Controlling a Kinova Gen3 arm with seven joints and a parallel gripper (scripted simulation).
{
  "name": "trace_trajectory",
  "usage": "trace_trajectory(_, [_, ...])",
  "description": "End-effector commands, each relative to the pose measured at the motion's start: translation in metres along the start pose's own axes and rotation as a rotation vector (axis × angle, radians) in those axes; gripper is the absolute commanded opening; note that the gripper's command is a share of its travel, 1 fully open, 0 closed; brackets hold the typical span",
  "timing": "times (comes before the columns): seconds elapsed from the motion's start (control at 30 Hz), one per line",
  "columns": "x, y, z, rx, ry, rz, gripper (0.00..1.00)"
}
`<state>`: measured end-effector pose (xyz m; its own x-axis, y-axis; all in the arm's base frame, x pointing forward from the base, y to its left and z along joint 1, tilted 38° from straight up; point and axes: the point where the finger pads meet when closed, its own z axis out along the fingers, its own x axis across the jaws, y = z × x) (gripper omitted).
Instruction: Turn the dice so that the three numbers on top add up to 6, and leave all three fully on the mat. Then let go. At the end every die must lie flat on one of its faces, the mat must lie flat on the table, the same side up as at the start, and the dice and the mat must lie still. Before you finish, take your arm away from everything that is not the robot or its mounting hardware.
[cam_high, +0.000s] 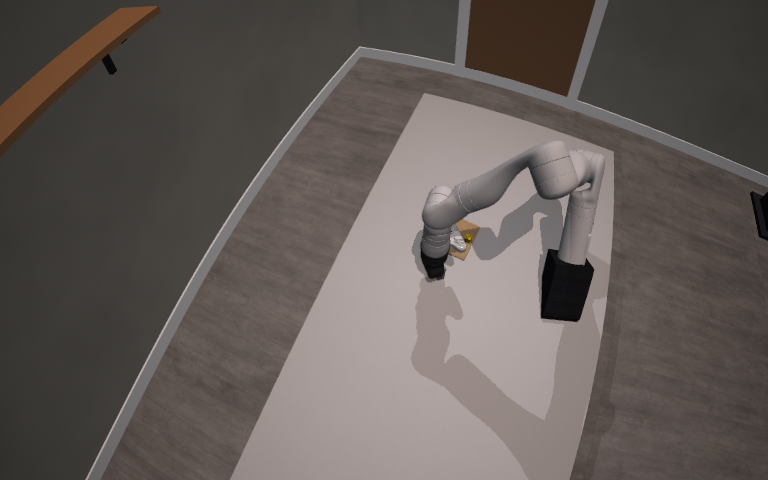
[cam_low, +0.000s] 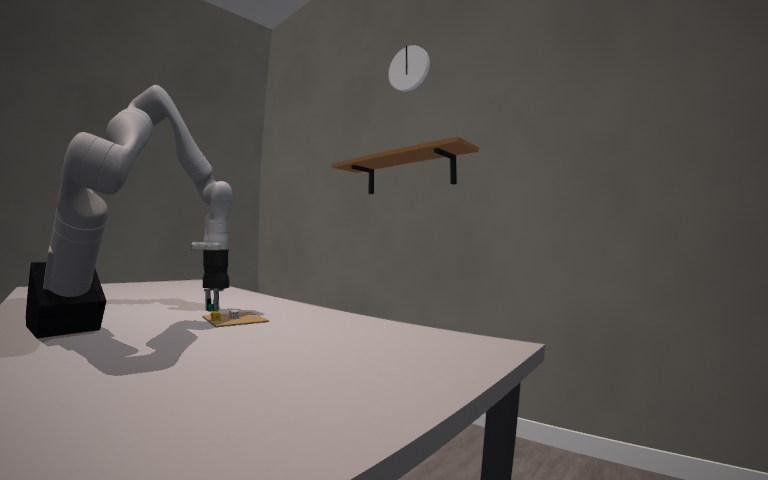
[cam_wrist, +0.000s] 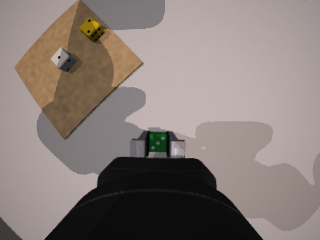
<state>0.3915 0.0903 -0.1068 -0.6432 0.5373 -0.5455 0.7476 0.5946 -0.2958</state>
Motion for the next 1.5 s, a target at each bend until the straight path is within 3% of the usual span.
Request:
trace_trajectory(0.0, [0.0,0.001,-0.001,-0.002,0.0,0.0,0.4])
trace_trajectory(0.2, [0.0,0.001,-0.012,-0.002,0.0,0.0,0.4])
trace_trajectory(0.57, [0.0,0.001,-0.086,-0.002,0.0,0.0,0.4])
trace_trajectory(0.8, [0.0,0.001,-0.1,-0.002,0.0,0.0,0.4])
trace_trajectory(1.2, [-0.004,0.0,-0.101,-0.002,0.0,0.017,0.4])
trace_trajectory(1.47, [-0.101,-0.029,-0.105,-0.003,0.003,0.473,0.4])
